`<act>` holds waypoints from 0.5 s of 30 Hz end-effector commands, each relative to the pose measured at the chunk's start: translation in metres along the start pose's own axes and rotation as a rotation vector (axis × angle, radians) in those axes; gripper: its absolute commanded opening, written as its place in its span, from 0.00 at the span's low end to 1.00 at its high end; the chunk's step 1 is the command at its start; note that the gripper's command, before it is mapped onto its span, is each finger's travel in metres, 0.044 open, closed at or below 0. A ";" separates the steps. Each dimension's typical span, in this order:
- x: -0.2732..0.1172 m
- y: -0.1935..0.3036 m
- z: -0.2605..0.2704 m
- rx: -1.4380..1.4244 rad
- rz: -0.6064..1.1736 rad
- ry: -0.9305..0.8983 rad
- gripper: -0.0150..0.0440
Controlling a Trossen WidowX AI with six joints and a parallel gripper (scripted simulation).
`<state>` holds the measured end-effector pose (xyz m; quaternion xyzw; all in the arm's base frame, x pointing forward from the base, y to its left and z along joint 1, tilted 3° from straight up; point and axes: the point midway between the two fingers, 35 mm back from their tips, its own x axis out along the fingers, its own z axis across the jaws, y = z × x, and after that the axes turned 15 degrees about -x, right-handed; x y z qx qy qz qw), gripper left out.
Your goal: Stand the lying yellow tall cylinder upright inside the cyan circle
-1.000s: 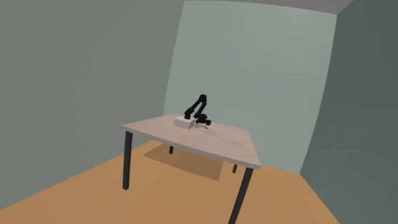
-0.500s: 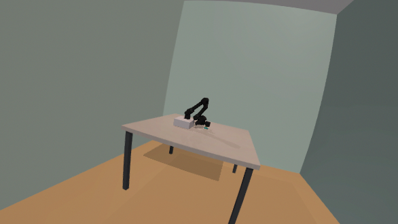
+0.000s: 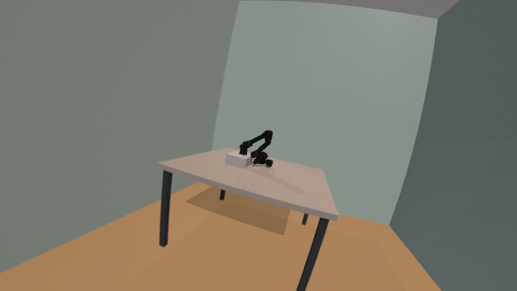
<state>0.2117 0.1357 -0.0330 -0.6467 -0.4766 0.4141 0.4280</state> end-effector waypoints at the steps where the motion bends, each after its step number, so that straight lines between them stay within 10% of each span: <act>1: 0.000 0.001 0.000 0.003 0.002 0.001 0.43; 15: 0.000 0.001 0.000 0.003 0.002 0.001 0.93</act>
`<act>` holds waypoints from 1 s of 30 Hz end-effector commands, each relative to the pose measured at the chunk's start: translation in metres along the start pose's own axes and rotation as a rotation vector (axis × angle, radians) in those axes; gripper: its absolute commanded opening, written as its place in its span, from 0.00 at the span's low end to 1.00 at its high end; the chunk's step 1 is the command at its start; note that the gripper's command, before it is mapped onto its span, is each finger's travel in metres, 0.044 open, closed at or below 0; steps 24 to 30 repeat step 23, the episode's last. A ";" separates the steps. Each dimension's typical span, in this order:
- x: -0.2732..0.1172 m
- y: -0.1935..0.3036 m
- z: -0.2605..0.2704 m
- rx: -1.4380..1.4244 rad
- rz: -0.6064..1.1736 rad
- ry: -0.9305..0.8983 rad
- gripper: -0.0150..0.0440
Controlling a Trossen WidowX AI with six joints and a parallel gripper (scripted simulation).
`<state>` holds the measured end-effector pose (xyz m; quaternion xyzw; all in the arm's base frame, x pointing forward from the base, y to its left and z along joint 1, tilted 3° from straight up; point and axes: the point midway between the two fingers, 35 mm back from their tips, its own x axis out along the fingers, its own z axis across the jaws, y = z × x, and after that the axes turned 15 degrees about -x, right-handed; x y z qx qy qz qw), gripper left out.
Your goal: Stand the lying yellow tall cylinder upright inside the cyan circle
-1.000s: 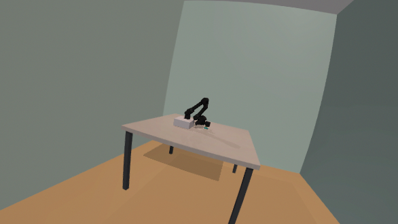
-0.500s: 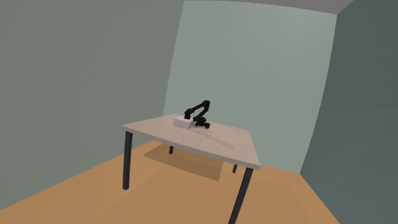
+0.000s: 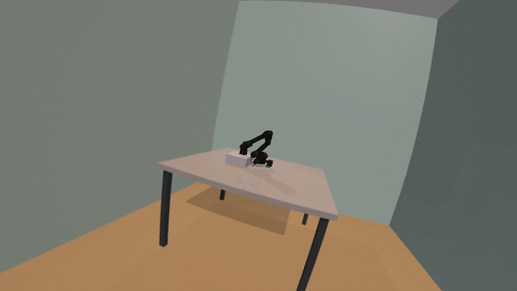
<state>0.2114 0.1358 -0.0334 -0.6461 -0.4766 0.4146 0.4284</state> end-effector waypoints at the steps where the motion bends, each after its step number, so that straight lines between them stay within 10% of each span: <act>1: 0.000 0.000 0.000 0.002 0.002 0.002 0.93; 30: -0.004 -0.053 -0.022 -0.018 0.005 -0.002 0.93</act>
